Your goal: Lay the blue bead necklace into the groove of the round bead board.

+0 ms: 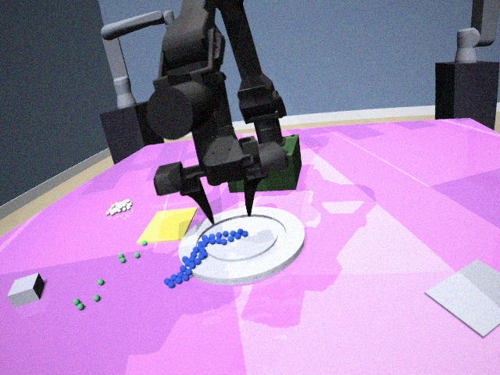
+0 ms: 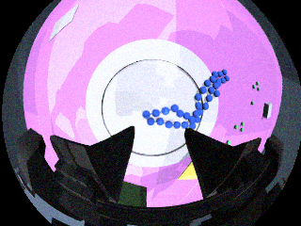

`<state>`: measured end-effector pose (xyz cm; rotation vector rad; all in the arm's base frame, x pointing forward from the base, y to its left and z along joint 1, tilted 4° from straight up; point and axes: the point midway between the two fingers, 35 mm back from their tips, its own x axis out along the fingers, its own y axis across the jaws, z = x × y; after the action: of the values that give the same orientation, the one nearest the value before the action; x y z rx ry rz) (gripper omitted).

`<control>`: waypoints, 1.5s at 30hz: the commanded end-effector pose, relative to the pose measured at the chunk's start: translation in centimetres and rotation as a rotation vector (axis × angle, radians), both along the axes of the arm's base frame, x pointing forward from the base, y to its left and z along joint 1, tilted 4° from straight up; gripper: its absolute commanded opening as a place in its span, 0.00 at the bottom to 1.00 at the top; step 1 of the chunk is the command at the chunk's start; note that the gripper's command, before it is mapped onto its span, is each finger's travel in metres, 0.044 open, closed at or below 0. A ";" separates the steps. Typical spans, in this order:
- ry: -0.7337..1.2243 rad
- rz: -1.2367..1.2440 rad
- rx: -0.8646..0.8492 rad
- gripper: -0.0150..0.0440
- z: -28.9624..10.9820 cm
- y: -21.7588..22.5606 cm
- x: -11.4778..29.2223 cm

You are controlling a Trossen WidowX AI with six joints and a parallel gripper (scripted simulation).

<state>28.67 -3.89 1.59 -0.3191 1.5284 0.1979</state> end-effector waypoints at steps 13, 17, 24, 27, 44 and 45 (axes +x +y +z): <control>-0.082 -1.048 0.039 0.46 1.2 -2.4 0.3; -0.082 -1.048 0.039 0.46 1.2 -2.4 0.3; -0.082 -1.048 0.039 0.46 1.2 -2.4 0.3; -0.082 -1.048 0.039 0.46 0.4 -2.5 0.3; -0.090 -1.043 0.041 0.46 -0.9 -2.6 0.6; -0.089 -1.043 0.041 0.46 -1.1 -2.6 0.6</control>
<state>29.53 -6.51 1.41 0.5099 1.4067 -0.5935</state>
